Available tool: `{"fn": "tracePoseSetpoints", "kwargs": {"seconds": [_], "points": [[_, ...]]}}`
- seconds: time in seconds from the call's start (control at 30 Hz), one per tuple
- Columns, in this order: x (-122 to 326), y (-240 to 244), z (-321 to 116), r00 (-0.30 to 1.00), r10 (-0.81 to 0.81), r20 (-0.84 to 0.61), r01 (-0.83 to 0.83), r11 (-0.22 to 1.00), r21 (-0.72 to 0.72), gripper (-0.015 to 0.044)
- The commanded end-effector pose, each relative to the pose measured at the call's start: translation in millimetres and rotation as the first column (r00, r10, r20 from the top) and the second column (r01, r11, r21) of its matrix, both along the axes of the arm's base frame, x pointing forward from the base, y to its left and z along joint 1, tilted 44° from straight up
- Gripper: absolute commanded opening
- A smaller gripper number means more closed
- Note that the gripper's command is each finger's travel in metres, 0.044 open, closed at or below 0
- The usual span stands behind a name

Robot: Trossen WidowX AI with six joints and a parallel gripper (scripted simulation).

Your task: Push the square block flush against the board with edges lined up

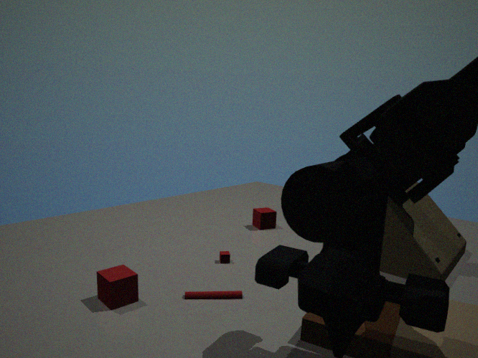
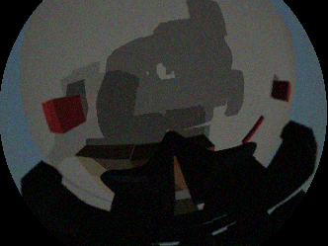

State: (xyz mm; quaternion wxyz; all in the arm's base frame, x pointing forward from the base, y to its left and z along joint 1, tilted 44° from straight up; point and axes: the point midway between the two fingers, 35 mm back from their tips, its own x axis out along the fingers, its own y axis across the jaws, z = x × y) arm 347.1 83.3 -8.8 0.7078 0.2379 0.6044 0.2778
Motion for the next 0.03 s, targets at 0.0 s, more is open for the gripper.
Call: {"fn": "tracePoseSetpoints", "kwargs": {"seconds": [0.0], "points": [[3.7, 0.2, 0.2, 1.000, 0.001, -0.002, -0.001, 1.000, 0.000, 0.0000]]}}
